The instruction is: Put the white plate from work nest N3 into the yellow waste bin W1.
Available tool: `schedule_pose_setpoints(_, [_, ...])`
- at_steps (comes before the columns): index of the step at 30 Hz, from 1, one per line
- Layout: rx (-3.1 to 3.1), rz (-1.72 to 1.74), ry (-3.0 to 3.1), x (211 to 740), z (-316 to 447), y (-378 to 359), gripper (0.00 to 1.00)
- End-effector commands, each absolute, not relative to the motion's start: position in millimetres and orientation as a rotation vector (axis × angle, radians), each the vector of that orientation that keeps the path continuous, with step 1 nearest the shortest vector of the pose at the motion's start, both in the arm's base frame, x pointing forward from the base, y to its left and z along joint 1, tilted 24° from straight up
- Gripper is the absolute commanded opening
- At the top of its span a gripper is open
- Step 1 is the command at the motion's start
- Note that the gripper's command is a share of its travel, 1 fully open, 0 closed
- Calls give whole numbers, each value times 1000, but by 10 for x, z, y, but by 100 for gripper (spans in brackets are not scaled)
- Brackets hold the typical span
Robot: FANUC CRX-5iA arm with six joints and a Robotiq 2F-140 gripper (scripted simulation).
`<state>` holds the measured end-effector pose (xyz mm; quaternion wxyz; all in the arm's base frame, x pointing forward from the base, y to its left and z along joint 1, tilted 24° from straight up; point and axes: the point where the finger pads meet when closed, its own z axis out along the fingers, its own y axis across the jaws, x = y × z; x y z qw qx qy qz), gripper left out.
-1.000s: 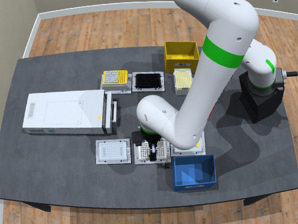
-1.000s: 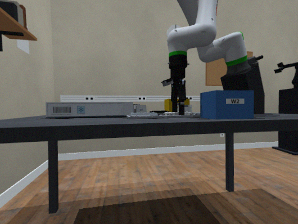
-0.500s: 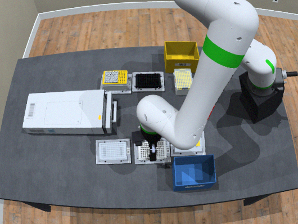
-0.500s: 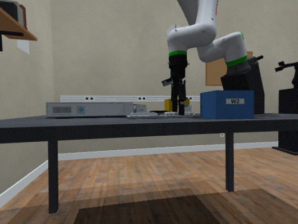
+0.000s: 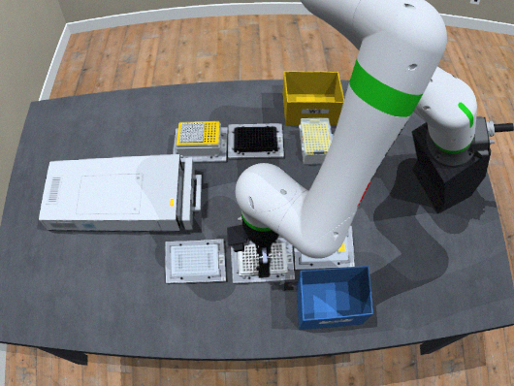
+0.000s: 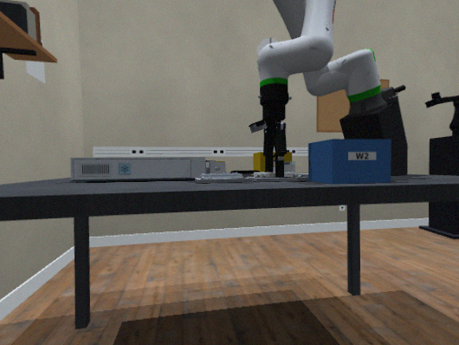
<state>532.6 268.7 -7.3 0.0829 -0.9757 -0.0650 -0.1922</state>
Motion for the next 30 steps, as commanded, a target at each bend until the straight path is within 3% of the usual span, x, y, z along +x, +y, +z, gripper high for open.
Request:
schedule_pose_setpoints(1, [-2912,-575,-194,5329,-64,2689,10])
schedule_pose_setpoints(30, [-2912,-576,-194,5296,19,2672,10])
